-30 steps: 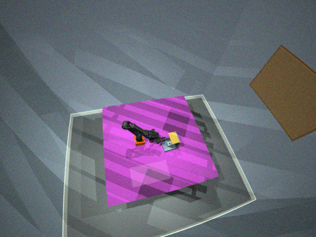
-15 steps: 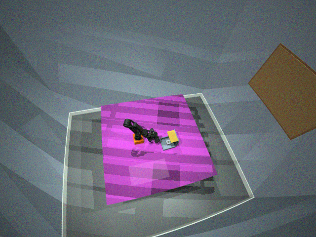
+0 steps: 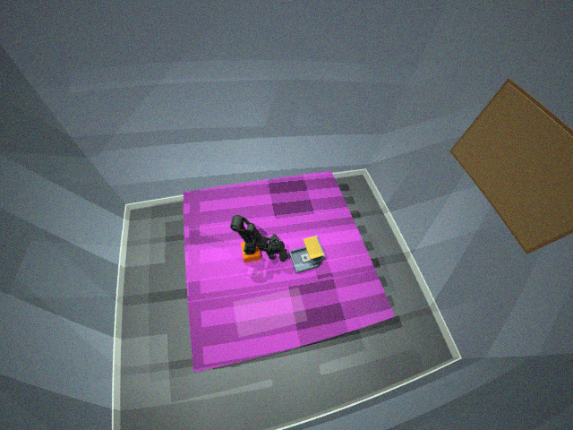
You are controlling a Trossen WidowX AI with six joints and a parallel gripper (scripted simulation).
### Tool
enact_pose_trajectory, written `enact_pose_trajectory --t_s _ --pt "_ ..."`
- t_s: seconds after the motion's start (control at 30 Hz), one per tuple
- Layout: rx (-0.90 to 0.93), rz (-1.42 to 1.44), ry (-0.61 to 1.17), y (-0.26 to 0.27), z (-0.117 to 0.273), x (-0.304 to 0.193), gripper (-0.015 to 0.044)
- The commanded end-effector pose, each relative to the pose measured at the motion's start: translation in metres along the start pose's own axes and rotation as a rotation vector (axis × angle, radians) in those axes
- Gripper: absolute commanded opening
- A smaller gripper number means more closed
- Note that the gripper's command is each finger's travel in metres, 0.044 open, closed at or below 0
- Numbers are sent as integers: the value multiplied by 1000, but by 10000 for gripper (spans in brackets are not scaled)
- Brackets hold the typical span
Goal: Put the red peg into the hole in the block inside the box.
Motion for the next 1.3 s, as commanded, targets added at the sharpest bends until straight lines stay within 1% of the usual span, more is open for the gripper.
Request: enact_pose_trajectory --t_s 0.0,0.03,0.27,0.43,1.27 --pt "-1 -3 -3 -2 -2 5 220" --pt "-1 -3 -3 -2 -2 5 220" --pt "-1 -2 -3 -1 -1 2 36" --pt "-1 -2 -3 -1 -1 2 3" --pt "-1 -2 -2 2 11 -14 0"
Point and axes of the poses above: the point midway between the two fingers, 35 mm back from their tips, its own z axis back along the fingers, its own y axis across the jaws, x = y × z, the point moved 1 cm from there along z, back along the fingers
